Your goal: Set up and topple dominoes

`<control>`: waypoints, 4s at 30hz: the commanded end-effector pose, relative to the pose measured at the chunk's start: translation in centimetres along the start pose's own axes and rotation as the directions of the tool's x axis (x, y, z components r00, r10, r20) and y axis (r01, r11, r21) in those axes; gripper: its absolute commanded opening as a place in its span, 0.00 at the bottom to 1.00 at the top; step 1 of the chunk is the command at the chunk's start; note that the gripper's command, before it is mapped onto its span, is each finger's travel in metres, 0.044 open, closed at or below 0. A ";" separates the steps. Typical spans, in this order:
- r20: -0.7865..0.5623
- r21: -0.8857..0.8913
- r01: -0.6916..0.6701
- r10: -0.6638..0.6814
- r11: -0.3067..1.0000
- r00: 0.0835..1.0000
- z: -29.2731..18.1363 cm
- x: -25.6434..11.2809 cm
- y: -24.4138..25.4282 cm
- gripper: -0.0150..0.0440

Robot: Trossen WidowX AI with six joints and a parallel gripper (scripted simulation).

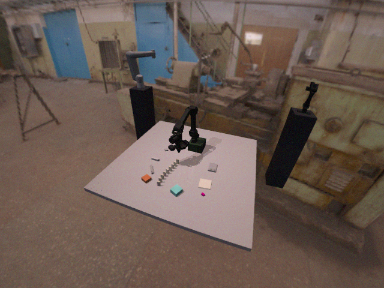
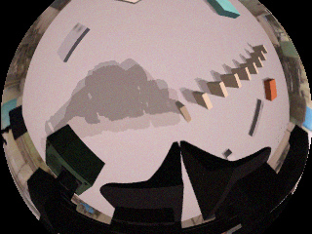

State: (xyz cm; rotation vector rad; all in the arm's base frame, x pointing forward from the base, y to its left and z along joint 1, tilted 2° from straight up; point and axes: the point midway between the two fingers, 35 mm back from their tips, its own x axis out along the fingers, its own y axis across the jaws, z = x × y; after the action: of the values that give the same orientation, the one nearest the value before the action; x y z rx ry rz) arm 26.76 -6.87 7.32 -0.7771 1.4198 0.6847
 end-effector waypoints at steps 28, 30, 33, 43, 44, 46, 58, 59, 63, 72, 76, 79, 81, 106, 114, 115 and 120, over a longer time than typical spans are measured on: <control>0.005 -0.399 0.004 -0.003 0.917 1.000 -0.5 1.6 1.2 0.25; 0.005 -0.399 0.004 -0.003 0.917 1.000 -0.5 1.6 1.2 0.25; 0.005 -0.399 0.004 -0.003 0.917 1.000 -0.5 1.6 1.2 0.25; 0.005 -0.399 0.004 -0.003 0.917 1.000 -0.5 1.6 1.2 0.25; 0.005 -0.399 0.004 -0.003 0.917 1.000 -0.5 1.6 1.2 0.25; 0.005 -0.399 0.004 -0.003 0.917 1.000 -0.5 1.6 1.2 0.25; 0.004 -0.399 0.004 -0.002 0.917 1.000 -0.4 8.6 1.3 0.25; 0.004 -0.399 0.004 -0.002 0.917 1.000 -0.5 9.4 1.4 0.25; 0.004 -0.399 0.003 -0.002 0.917 1.000 -0.5 9.6 1.5 0.25; 0.005 -0.399 0.004 -0.003 0.917 1.000 0.0 9.6 0.5 0.25; 0.005 -0.399 0.005 -0.003 0.917 1.000 0.2 9.5 -0.2 0.25; 0.005 -0.399 0.006 -0.004 0.917 1.000 0.4 9.5 -0.6 0.25; 0.005 -0.399 0.006 -0.004 0.917 1.000 0.5 9.5 -0.9 0.25; 0.007 -0.399 0.010 -0.007 0.917 1.000 1.9 3.4 -4.1 0.25; 0.007 -0.399 0.010 -0.007 0.917 1.000 1.9 3.4 -4.1 0.25; 0.007 -0.399 0.010 -0.007 0.917 1.000 1.9 3.4 -4.1 0.25; 0.007 -0.399 0.010 -0.007 0.917 1.000 1.9 3.4 -4.1 0.25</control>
State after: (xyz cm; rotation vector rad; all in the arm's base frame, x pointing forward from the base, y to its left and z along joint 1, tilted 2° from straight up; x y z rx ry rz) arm 31.30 -7.95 4.01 -1.0991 1.2889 0.9867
